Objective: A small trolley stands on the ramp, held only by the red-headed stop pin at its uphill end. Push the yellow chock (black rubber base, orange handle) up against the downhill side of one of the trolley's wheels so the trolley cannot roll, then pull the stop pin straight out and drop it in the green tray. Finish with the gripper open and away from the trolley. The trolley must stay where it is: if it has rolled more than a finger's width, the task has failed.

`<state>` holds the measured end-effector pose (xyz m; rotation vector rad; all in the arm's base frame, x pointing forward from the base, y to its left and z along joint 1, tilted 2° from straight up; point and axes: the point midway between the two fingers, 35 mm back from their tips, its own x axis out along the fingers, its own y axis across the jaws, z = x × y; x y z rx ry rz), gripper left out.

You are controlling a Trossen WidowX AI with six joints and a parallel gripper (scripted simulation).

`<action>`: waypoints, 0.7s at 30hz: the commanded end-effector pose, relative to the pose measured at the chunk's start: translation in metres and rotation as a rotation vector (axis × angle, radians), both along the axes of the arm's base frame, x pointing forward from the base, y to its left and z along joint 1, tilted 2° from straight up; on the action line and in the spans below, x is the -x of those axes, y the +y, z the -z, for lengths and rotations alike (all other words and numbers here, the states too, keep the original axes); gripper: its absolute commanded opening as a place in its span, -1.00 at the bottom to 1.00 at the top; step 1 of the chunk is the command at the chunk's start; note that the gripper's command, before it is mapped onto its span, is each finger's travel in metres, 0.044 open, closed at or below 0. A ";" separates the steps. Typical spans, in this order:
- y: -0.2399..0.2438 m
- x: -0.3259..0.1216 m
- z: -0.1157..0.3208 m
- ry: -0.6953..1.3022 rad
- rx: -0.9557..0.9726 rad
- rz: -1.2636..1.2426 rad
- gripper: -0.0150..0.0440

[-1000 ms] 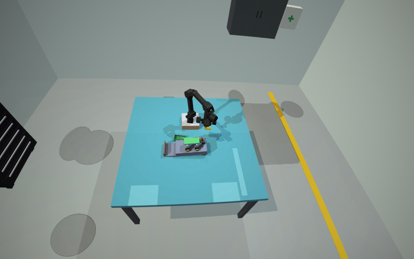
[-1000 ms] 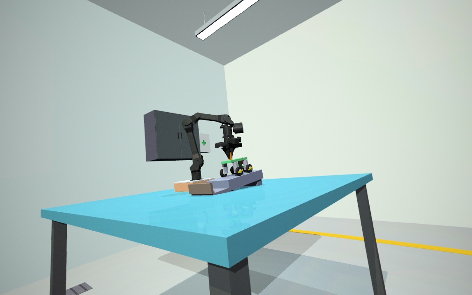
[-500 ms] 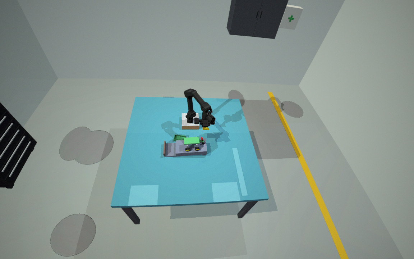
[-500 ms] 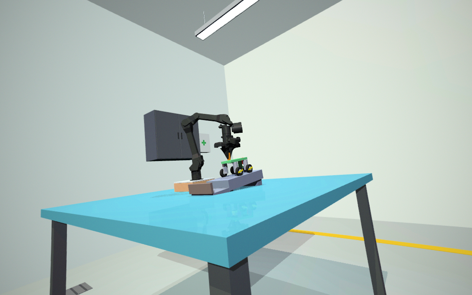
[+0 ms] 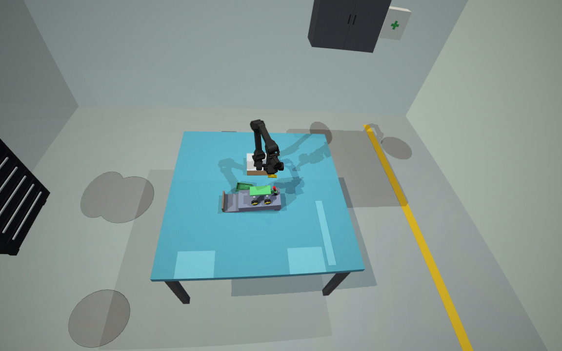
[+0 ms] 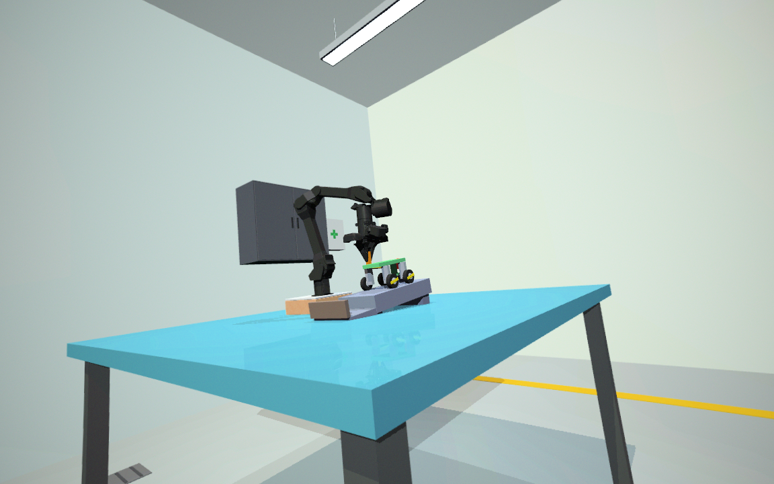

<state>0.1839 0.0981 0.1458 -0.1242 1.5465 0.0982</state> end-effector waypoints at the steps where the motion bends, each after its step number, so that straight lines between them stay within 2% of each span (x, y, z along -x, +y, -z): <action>1: -0.010 -0.004 0.000 -0.006 0.003 -0.006 -0.49; 21: -0.070 -0.028 0.003 -0.009 0.009 -0.006 -0.49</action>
